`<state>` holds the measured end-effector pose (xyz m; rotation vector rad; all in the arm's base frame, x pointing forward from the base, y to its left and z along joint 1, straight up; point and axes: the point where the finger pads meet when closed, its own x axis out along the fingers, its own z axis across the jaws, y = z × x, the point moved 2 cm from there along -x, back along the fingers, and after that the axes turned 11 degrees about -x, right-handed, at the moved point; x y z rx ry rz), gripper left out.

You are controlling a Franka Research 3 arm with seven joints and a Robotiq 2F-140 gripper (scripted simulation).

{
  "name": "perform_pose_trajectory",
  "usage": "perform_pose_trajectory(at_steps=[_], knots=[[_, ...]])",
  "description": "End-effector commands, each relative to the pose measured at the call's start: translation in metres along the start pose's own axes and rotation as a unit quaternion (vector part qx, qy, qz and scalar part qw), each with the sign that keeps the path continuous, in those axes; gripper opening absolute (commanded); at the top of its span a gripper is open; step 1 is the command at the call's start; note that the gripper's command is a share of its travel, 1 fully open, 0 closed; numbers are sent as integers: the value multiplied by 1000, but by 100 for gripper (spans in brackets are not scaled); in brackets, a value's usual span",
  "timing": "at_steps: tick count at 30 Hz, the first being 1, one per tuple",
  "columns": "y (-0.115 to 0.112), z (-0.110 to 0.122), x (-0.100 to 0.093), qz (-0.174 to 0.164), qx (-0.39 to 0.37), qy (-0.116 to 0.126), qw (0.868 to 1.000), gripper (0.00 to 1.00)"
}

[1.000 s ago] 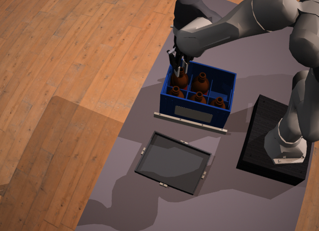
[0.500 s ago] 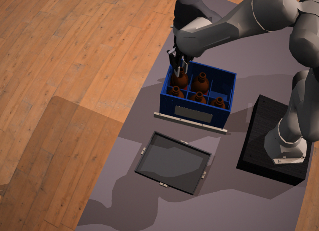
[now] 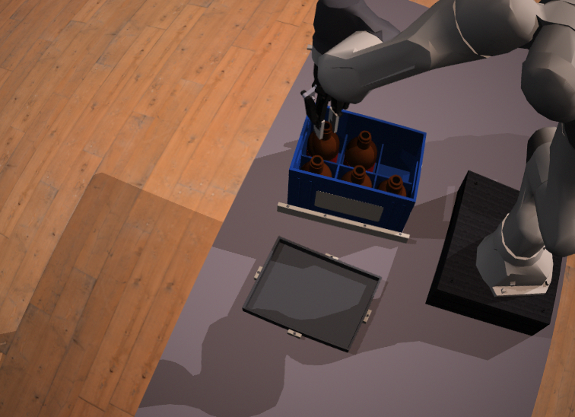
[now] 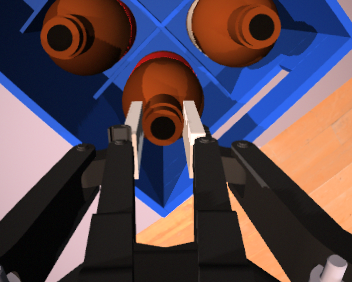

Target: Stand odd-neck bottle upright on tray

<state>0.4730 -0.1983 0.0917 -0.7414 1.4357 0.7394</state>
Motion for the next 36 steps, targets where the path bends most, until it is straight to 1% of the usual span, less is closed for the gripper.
perform_pose_trajectory(at_steps=[1, 23, 24, 36], knots=[[1, 1, 1, 1, -2, -1, 1000, 10], [1, 1, 1, 1, -2, -1, 1000, 10], [1, 1, 1, 1, -2, -1, 1000, 44], [1, 1, 1, 1, -2, -1, 1000, 44]])
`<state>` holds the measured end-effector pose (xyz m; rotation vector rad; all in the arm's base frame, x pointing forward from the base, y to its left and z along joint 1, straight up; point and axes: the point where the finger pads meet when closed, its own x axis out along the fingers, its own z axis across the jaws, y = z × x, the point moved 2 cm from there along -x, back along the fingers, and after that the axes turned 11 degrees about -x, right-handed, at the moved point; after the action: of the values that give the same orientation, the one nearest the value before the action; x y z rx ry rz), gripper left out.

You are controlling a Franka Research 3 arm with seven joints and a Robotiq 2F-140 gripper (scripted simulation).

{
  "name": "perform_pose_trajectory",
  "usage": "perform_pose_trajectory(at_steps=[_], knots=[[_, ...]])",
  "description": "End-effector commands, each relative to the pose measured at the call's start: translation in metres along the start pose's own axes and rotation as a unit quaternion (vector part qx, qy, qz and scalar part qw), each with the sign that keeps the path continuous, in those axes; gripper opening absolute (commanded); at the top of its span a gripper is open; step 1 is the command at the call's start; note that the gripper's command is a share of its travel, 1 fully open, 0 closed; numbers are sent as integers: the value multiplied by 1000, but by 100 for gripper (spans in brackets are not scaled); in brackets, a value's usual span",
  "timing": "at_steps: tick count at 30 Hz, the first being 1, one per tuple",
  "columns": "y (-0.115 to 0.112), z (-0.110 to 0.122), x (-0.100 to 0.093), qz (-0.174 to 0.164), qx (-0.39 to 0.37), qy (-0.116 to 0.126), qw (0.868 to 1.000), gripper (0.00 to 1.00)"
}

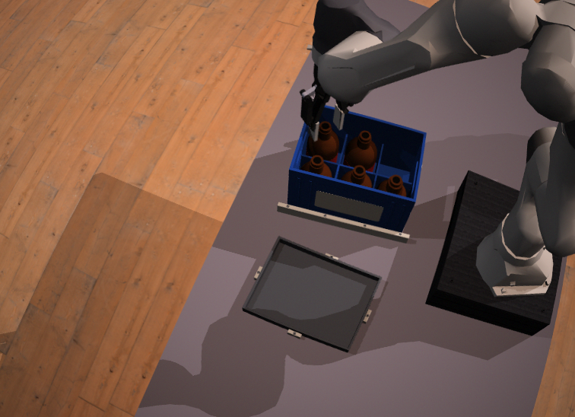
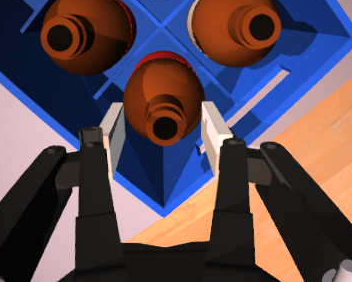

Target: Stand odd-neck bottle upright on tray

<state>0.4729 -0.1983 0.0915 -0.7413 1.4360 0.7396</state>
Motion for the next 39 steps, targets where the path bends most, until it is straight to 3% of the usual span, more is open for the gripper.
perform_pose_trajectory(at_steps=[1, 26, 39], knots=[[1, 1, 1, 1, -2, -1, 1000, 44], [1, 1, 0, 1, -2, -1, 1000, 44], [1, 1, -18, 1, -2, -1, 1000, 44]])
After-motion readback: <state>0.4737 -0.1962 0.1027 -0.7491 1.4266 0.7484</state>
